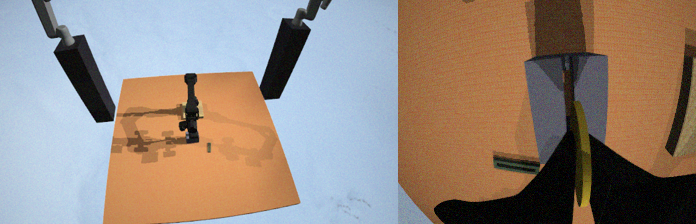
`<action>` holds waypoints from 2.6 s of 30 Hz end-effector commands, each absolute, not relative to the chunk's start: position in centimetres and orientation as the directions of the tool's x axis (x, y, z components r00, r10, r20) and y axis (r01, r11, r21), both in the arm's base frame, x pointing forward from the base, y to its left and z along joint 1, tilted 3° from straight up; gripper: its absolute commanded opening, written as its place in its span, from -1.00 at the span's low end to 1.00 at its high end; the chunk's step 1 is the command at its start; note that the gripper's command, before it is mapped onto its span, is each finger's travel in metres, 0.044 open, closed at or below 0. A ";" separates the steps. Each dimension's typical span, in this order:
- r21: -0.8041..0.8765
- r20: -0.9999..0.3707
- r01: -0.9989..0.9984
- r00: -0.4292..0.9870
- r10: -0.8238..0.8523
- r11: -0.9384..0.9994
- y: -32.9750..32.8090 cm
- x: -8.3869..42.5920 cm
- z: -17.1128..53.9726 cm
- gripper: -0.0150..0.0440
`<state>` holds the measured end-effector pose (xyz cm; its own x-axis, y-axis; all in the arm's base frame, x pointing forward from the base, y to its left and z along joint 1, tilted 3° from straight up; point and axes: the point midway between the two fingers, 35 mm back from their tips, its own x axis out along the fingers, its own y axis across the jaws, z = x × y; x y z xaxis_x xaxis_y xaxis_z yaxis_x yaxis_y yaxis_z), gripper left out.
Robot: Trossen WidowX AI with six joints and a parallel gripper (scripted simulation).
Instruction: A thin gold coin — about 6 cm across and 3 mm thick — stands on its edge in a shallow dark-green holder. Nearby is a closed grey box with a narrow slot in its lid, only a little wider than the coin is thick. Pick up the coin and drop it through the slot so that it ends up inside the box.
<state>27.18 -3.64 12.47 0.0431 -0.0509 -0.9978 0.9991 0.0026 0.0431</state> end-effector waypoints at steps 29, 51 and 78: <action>0.042 -0.998 0.999 0.043 -0.051 0.006 -3.7 27.2 11.4 -0.49; 0.042 -0.998 0.999 0.043 -0.051 0.006 -3.7 27.2 10.9 -0.49; 0.047 -0.998 0.999 0.047 -0.051 0.004 -3.6 27.1 13.0 0.94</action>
